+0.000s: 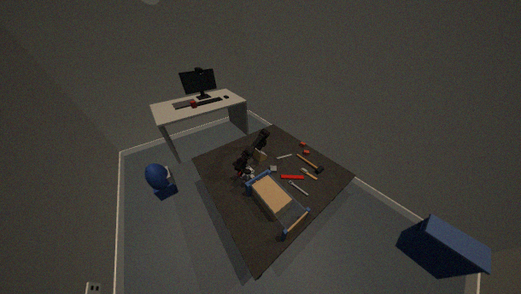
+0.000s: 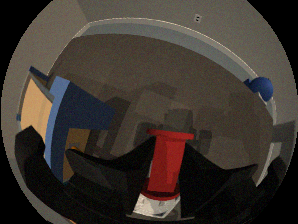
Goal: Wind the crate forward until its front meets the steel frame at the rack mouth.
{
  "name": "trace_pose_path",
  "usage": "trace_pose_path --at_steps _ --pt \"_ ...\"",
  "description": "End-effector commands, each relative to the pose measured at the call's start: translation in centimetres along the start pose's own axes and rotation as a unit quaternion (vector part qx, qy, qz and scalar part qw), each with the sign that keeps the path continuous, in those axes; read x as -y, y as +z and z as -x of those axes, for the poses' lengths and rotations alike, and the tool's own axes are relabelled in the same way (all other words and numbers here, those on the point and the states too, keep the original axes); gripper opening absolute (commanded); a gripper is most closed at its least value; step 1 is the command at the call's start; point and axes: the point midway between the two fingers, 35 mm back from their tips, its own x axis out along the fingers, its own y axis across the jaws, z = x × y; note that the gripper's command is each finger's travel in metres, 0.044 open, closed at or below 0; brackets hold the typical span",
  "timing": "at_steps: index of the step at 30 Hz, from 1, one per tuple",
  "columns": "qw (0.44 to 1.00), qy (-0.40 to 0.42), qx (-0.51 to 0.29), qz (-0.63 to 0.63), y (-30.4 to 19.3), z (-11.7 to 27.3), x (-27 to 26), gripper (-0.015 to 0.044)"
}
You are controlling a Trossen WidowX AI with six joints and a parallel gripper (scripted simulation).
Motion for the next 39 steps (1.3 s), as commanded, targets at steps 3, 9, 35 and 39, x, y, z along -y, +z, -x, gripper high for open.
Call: trace_pose_path --at_steps 3,9,35,39 --pt "1.000 0.022 -0.012 0.011 -0.9 0.1 -2.9 0.0000" --pt "1.000 0.022 -0.012 0.011 -1.2 0.2 -3.8 0.0000" --pt "1.000 0.023 -0.014 0.011 -3.2 1.2 -6.9 0.0000" --pt "1.000 0.023 -0.014 0.011 -3.6 1.4 -7.3 0.0000"
